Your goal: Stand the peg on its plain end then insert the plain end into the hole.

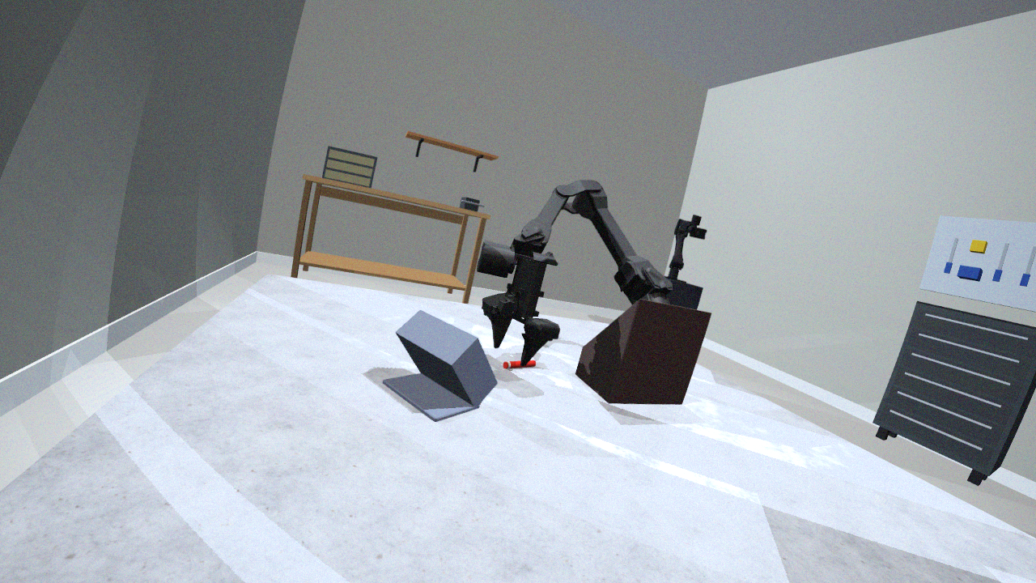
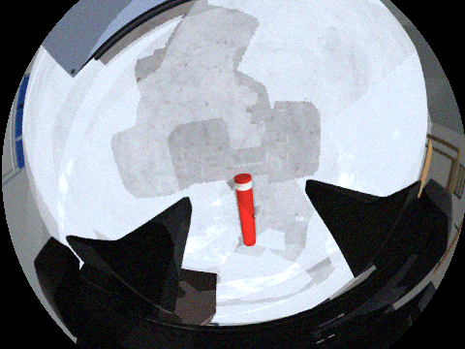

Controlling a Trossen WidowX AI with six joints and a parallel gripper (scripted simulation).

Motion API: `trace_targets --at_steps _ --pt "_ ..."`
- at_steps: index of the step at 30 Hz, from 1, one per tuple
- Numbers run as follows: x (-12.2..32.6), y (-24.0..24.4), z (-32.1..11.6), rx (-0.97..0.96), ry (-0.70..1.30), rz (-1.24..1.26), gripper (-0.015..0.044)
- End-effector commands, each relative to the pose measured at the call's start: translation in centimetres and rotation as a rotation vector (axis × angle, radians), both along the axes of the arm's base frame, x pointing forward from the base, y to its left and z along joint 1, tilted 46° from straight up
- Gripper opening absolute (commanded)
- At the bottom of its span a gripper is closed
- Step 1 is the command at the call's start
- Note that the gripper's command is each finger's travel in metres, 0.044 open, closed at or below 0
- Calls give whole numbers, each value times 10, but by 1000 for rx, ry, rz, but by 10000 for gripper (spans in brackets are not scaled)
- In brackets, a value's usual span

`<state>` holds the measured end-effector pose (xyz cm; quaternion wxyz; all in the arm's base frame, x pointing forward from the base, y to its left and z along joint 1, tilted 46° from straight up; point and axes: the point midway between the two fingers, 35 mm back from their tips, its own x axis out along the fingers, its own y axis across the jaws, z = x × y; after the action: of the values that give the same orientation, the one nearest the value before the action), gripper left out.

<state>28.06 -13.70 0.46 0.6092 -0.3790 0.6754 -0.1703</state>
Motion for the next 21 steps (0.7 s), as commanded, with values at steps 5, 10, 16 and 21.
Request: trace_targets --at_steps 5,10,16,21 --pt "-5 -10 -12 2 15 -1 440" --pt "-5 -13 -14 0 16 -1 414" --pt "-5 -13 -14 0 16 -1 256" --pt "-5 -13 -14 0 16 -1 125"
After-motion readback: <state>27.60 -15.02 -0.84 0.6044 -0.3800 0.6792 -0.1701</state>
